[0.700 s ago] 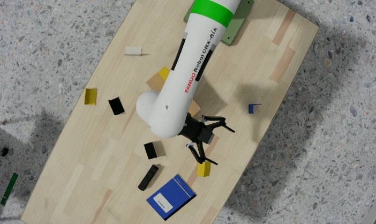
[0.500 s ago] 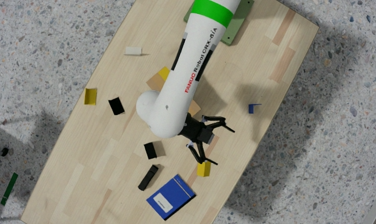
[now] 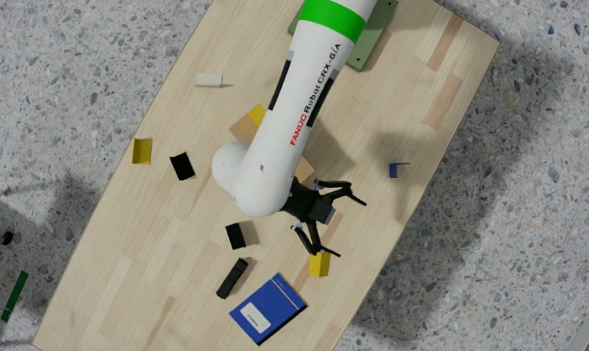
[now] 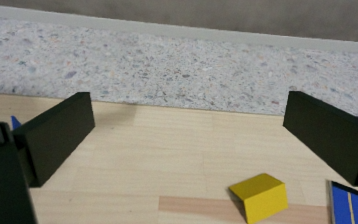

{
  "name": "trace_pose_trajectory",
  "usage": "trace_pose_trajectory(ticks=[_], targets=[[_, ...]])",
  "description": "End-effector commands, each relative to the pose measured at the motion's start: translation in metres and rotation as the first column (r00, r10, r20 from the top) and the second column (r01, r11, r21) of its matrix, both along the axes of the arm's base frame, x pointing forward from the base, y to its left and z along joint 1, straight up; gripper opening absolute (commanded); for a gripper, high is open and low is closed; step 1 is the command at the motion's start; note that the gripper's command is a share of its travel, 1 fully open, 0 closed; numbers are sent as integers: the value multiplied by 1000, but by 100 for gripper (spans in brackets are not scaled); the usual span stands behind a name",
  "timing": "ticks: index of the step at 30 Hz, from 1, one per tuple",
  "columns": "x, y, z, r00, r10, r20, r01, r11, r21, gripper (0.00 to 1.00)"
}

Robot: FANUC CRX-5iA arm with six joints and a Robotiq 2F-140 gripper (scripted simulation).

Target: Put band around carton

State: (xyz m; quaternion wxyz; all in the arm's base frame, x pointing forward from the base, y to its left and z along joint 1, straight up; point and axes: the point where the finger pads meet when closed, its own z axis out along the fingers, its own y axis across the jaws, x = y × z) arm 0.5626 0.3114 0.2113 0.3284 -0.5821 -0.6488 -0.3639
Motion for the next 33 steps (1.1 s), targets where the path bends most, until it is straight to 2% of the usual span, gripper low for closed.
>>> trace_pose_trajectory(ticks=[1,2,6,11,13,14,16,23,28,30,31,33], targets=[[-11,-26,0,994,97,51,-93,992,-87,100],[-19,-45,-1,982,169,81,-156,976,-151,100],[-36,-82,-4,940,317,128,-272,919,-284,100],[-56,-129,-7,854,496,155,-387,806,-448,100],[-56,-129,-7,854,496,155,-387,806,-448,100],[-67,-154,-9,794,588,154,-434,725,-535,100],[-72,-167,-10,759,633,150,-453,679,-578,100],[-99,-230,-15,572,816,90,-494,430,-756,100],[-114,-266,-18,452,891,29,-480,271,-835,100],[-114,-266,-18,452,891,29,-480,271,-835,100],[-117,-273,-18,431,902,16,-475,242,-846,100],[-119,-277,-19,414,910,7,-470,220,-854,100]])
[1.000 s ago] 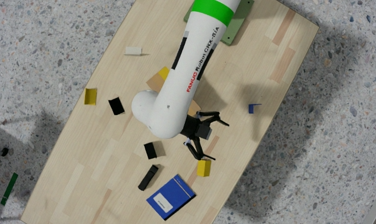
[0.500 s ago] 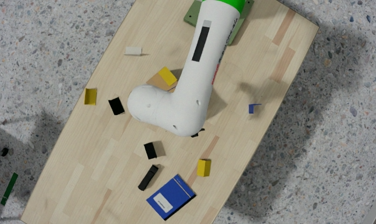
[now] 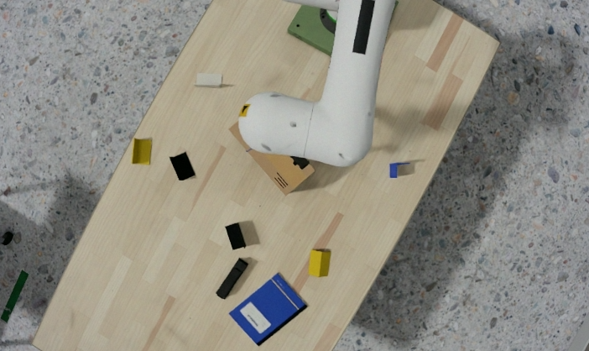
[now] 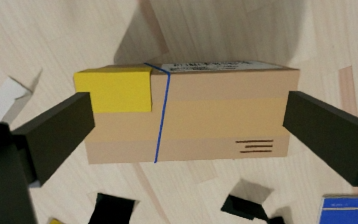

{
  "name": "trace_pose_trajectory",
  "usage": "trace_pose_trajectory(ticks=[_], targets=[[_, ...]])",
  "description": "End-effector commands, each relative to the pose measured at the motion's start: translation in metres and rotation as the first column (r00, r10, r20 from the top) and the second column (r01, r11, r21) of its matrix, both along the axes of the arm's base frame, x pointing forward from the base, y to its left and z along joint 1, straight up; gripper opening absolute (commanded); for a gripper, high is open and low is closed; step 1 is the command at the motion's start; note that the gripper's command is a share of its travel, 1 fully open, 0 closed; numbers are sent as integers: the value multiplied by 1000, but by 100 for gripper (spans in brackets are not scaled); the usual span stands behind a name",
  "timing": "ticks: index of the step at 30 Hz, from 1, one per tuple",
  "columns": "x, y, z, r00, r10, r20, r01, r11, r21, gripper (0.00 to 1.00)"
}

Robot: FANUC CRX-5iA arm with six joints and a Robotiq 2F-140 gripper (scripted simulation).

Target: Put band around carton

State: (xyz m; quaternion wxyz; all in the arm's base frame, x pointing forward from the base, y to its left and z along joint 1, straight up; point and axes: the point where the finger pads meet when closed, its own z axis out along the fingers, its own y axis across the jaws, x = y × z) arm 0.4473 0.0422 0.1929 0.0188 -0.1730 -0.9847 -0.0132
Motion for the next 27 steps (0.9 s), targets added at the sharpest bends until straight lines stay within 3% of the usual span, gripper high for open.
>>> trace_pose_trajectory(ticks=[1,15,23,24,27], targets=[[-4,-8,0,999,29,35,-28,999,-29,100],[-4,-8,0,999,27,35,-26,999,-29,100],[-7,-17,-30,984,-173,35,174,984,-28,100],[-7,-17,-30,984,-173,35,174,984,-28,18],[-7,-17,-30,984,-173,35,174,984,-28,18]])
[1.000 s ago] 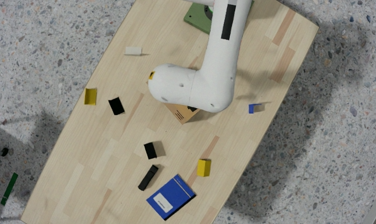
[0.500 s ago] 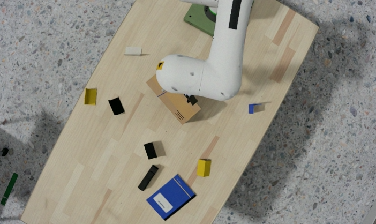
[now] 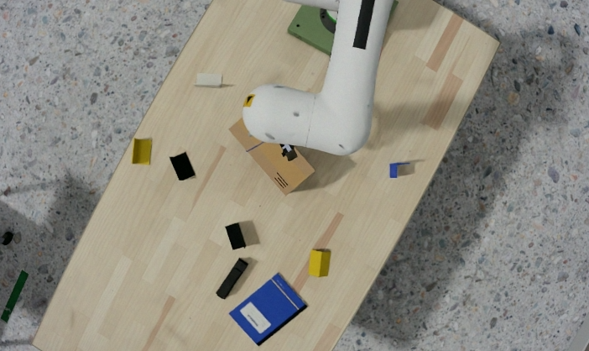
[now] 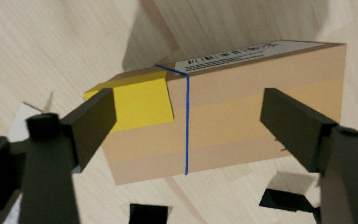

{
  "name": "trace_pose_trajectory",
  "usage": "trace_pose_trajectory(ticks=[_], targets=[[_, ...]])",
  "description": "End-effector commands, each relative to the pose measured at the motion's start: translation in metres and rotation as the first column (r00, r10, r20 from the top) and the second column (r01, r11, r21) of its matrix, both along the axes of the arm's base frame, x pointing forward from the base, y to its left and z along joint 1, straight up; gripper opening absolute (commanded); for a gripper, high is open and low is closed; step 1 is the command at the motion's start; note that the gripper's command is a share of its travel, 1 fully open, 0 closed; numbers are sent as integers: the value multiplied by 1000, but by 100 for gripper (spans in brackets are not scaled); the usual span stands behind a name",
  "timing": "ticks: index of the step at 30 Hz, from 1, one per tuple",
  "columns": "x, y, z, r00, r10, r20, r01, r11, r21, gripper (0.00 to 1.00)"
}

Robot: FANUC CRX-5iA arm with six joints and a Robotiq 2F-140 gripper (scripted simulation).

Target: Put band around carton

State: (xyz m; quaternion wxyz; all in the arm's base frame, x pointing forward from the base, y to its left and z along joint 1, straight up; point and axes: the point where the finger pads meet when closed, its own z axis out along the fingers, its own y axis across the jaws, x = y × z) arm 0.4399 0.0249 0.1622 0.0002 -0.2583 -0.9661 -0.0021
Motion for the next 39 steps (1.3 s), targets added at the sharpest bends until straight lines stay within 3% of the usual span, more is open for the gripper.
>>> trace_pose_trajectory(ticks=[1,39], targets=[[1,0,1,1000,0,2,0,1000,0,18],[1,0,-3,1000,0,3,0,1000,-1,18]])
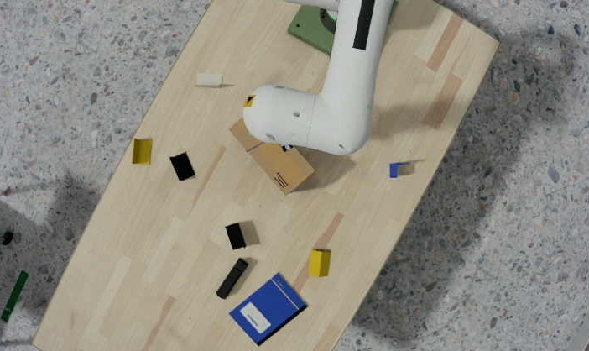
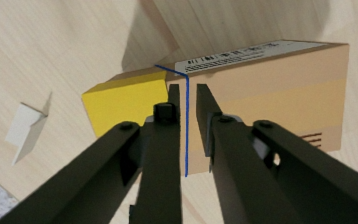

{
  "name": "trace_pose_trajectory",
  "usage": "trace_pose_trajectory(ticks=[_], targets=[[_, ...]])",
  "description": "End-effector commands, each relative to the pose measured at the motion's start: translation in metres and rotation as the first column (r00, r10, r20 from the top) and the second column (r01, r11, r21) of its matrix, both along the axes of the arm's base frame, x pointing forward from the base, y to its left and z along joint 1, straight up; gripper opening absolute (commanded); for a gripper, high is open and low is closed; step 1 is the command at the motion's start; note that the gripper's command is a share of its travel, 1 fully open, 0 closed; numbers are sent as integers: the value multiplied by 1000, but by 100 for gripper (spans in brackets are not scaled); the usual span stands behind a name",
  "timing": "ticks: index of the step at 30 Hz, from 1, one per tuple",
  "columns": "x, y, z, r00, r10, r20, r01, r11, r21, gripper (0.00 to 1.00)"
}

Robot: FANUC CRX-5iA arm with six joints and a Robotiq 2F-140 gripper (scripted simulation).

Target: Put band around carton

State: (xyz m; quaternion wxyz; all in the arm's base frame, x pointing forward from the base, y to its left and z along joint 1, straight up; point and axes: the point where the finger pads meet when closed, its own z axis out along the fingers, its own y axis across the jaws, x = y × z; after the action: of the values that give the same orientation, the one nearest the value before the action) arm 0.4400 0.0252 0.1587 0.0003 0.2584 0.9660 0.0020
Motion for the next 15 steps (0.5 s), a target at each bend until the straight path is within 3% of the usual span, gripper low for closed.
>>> trace_pose_trajectory(ticks=[1,15], targets=[[1,0,0,1000,0,2,0,1000,0,18],[1,0,-10,1000,0,2,0,1000,0,18]])
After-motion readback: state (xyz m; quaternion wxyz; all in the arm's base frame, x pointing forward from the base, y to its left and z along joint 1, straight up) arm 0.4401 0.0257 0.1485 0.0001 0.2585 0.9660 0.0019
